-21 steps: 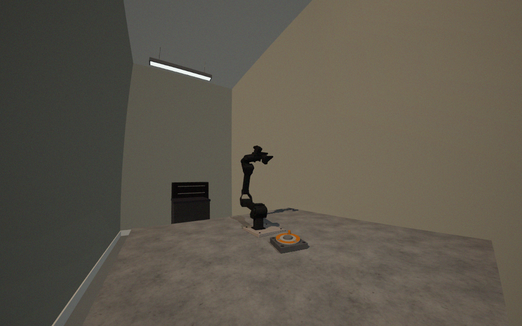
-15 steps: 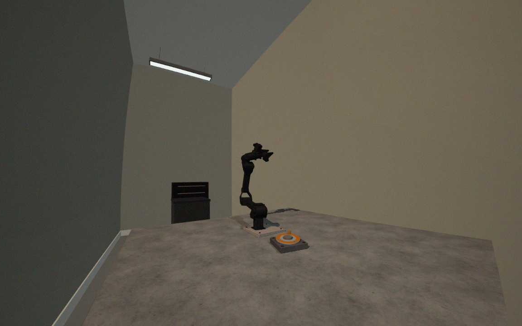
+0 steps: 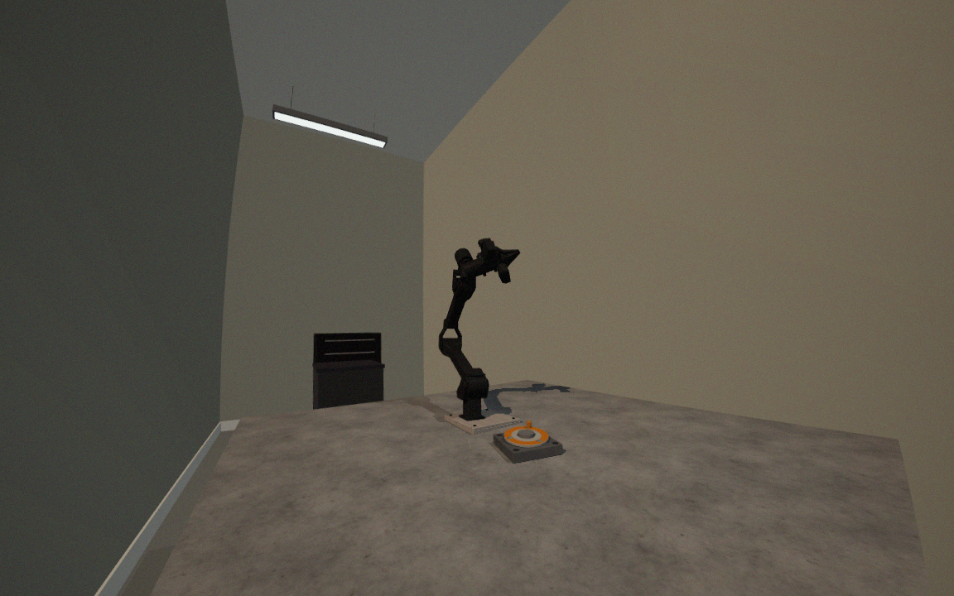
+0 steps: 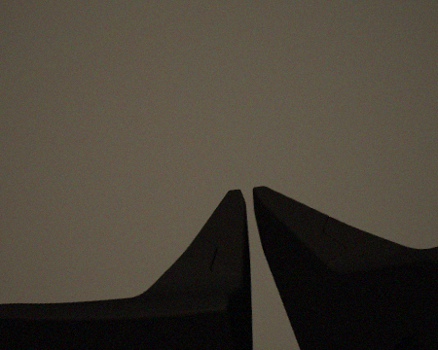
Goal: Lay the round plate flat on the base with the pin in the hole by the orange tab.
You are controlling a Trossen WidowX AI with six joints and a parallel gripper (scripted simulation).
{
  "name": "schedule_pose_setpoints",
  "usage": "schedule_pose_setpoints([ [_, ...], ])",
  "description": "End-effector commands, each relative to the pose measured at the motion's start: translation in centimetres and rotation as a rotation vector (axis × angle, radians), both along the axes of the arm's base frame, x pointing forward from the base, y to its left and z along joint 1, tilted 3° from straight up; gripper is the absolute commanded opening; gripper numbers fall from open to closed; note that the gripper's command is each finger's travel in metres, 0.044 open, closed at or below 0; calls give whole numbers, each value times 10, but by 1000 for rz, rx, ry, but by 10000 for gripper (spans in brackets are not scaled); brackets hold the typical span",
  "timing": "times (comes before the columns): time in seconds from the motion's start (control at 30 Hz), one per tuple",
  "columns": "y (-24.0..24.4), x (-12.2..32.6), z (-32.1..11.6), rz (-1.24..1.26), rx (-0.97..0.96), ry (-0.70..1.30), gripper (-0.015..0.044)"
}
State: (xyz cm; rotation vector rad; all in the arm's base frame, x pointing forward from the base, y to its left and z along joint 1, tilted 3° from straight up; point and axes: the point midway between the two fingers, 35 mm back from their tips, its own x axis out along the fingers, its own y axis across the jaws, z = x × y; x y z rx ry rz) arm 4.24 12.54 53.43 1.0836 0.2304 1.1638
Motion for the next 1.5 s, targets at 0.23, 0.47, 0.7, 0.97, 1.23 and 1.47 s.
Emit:
schedule_pose_setpoints([
  [0.23,-19,160,-75,-281,-131,323,0],
  [0.47,-25,224,-159,-404,-389,511,0],
  [0.7,-31,252,-253,-429,-743,678,0],
  [0.97,-49,236,-367,-247,-1315,842,0],
  [1.23,-66,204,-418,26,-1682,895,0],
  [1.47,-66,204,-418,26,-1682,895,0],
])
